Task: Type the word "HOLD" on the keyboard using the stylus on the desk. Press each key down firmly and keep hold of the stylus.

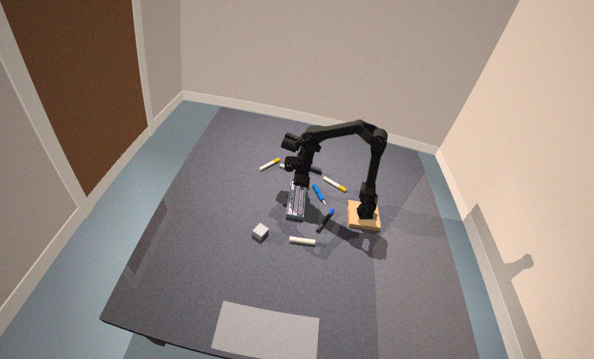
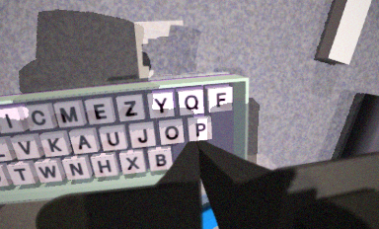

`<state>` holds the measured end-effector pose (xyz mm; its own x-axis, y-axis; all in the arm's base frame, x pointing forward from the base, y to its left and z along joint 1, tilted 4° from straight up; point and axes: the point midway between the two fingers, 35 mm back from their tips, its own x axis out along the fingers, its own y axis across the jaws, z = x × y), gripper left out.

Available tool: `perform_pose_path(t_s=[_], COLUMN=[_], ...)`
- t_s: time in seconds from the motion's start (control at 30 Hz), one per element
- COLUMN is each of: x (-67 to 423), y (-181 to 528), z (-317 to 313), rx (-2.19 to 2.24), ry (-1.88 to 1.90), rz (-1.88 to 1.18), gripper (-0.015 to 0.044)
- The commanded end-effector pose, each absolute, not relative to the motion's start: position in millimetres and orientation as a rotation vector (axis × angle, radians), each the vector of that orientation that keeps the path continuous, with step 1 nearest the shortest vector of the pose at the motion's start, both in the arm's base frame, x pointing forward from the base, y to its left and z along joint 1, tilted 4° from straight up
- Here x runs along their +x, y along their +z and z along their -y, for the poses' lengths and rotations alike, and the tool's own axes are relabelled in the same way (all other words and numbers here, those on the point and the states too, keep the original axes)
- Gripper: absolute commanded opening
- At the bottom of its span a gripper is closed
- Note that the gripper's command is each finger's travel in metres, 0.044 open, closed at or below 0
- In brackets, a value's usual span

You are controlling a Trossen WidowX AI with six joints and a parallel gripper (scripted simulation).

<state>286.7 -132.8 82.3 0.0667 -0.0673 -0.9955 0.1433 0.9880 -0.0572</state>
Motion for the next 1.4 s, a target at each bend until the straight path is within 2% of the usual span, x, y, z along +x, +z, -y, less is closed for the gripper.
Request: perform_pose_path(t_s=[0.0, 0.13, 0.43, 0.67, 1.0, 1.17, 1.37], x=[283, 261, 261, 271, 271, 268, 269], y=[83, 79, 79, 75, 77, 132, 129], z=[128, 102, 99, 24, 22, 19, 19], rx=[0.059, 0.061, 0.061, 0.067, 0.067, 0.068, 0.067], ry=[-0.153, -0.151, -0.151, -0.146, -0.145, -0.145, -0.140], rz=[-1.494, -1.496, -1.496, -1.495, -1.495, -1.495, -1.489], gripper=[0.0000, 0.0000, 0.0000, 0.0000, 0.0000, 0.0000, 0.0000])
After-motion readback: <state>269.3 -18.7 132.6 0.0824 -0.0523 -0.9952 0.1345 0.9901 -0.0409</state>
